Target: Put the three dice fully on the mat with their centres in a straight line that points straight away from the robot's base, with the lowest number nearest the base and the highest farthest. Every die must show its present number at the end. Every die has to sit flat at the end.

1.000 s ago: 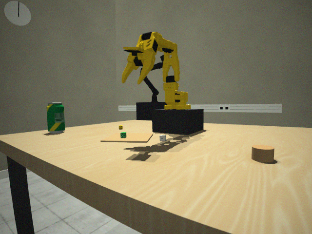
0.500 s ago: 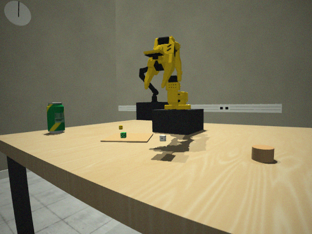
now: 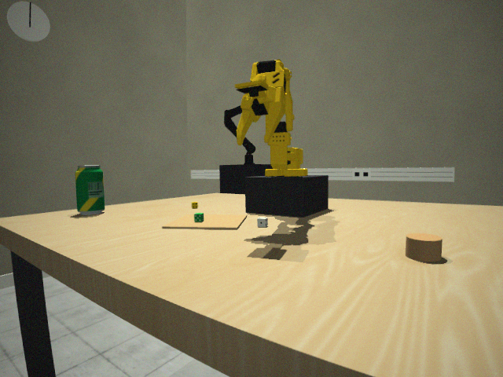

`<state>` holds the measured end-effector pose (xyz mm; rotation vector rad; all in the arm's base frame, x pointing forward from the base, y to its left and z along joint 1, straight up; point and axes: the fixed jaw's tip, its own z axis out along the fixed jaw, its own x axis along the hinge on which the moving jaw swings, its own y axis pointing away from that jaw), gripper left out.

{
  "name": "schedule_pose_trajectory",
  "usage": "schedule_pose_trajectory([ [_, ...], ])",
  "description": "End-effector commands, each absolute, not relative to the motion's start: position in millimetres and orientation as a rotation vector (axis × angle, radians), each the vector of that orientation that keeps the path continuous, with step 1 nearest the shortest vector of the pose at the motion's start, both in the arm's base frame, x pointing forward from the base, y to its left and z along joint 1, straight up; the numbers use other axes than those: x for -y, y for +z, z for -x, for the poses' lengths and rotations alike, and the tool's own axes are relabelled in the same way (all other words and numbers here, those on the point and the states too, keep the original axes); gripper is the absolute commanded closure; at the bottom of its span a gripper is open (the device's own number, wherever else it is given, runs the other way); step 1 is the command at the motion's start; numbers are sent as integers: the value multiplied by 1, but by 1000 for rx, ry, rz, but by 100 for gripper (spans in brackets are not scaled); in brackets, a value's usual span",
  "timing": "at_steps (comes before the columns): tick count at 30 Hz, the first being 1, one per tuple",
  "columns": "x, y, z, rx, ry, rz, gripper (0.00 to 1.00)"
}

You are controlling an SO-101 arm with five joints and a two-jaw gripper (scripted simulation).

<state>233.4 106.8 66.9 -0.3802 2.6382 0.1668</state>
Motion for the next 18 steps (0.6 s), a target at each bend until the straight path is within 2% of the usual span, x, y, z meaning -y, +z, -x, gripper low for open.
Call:
schedule_pose_trajectory([
  [1,-106,49,-226,-2717,148,390,75],
  [7,-100,13,-212,-2881,91,413,75],
  [9,-100,13,-212,-2881,91,413,75],
  [18,-89,-29,-186,-3093,7,443,75],
])
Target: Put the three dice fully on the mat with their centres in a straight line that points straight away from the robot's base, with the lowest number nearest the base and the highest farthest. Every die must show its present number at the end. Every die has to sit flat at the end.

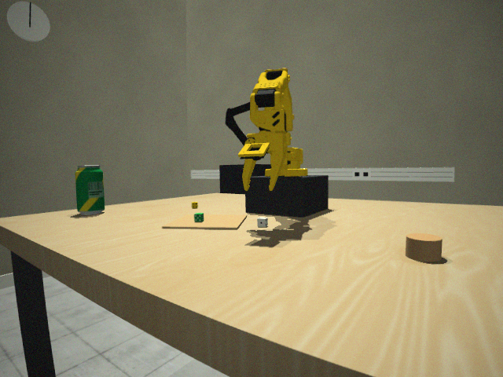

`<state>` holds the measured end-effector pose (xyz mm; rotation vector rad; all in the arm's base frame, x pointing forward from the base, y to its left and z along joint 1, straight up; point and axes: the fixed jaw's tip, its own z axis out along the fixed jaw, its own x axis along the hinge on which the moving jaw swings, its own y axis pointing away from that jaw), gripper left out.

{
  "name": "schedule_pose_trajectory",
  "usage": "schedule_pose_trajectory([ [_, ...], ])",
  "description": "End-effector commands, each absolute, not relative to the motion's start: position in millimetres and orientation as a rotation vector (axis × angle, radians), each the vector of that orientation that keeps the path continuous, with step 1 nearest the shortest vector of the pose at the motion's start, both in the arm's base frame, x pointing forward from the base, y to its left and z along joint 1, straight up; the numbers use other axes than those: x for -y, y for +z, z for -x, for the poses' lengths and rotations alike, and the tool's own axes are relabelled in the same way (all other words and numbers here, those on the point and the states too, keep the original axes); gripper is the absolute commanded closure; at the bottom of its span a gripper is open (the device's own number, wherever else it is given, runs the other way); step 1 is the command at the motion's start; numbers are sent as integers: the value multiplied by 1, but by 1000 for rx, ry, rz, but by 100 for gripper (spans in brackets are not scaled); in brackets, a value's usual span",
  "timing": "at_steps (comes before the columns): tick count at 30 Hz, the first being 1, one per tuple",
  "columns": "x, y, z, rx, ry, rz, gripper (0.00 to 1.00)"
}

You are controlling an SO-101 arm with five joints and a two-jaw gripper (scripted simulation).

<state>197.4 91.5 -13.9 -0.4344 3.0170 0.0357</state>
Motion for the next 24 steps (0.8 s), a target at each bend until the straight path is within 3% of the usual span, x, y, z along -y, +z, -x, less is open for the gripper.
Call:
schedule_pose_trajectory([
  [1,-88,-31,-185,-3104,3,445,75],
  [24,-89,-36,-180,-3121,-6,455,75],
])
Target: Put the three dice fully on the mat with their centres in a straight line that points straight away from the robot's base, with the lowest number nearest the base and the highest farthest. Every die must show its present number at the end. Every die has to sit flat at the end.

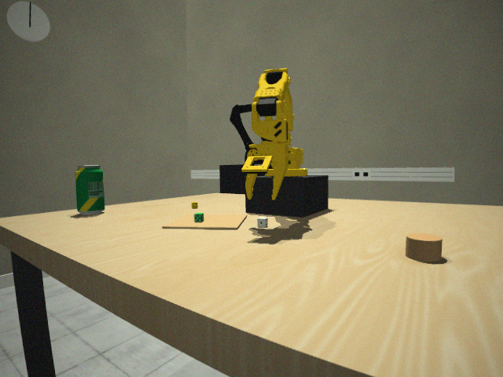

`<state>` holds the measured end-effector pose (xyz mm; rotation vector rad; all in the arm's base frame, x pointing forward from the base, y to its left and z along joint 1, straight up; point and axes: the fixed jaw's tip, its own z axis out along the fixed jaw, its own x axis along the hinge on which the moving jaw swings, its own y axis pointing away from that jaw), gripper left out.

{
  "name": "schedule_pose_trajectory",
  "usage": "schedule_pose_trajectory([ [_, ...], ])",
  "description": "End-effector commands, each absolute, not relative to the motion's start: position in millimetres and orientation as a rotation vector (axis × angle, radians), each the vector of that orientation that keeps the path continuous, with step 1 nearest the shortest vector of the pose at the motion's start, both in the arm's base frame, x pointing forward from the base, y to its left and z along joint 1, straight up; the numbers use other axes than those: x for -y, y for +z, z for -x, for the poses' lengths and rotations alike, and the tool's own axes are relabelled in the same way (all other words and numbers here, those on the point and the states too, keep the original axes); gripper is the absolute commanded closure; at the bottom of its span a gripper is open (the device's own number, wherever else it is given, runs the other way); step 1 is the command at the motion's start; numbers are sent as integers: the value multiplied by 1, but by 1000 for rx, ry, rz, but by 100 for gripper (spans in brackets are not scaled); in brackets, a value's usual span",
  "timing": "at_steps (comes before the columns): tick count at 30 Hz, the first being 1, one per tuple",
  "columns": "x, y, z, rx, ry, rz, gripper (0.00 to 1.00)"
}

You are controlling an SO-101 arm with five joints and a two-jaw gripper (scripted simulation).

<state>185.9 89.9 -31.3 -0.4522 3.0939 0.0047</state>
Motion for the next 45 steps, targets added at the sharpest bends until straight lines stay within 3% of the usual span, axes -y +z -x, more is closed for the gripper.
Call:
schedule_pose_trajectory([
  [1,-89,-36,-180,-3121,-6,455,75],
  [45,-89,-81,-179,-3120,-5,456,75],
])
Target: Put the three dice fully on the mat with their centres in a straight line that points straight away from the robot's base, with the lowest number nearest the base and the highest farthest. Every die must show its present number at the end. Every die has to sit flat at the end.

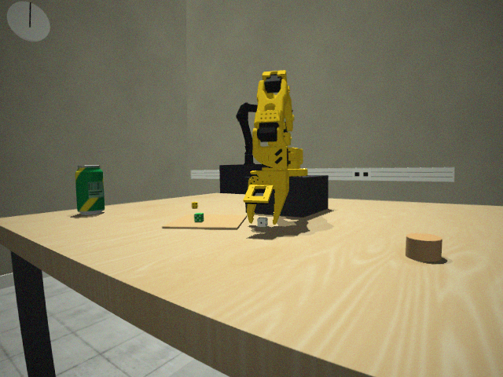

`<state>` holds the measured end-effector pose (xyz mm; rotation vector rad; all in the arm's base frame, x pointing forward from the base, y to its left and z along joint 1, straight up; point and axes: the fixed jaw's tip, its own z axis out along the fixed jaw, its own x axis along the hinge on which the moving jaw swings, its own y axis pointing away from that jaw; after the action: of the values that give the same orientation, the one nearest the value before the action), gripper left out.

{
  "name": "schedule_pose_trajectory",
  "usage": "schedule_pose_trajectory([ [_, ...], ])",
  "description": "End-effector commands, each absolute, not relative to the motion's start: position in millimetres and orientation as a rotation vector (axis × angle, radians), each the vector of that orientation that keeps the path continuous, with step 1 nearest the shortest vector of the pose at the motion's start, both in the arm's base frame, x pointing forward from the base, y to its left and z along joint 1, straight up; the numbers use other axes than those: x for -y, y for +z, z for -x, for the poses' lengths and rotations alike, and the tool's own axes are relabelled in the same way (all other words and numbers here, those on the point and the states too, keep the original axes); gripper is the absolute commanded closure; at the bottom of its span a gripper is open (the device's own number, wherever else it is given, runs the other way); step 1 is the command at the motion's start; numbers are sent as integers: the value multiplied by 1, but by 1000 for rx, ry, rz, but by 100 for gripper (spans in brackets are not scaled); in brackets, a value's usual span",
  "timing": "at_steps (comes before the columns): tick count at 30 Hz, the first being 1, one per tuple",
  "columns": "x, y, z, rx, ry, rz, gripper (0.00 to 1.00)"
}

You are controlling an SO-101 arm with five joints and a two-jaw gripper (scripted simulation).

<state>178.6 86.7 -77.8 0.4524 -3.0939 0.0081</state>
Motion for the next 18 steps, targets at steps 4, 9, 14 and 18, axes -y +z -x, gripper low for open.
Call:
schedule_pose_trajectory([
  [4,-89,-81,-179,3097,5,-453,75],
  [9,-89,-81,-179,3097,6,-451,75],
  [14,-88,-81,-179,3097,5,-451,75],
  [18,-88,-81,-179,3096,5,-451,77],
])
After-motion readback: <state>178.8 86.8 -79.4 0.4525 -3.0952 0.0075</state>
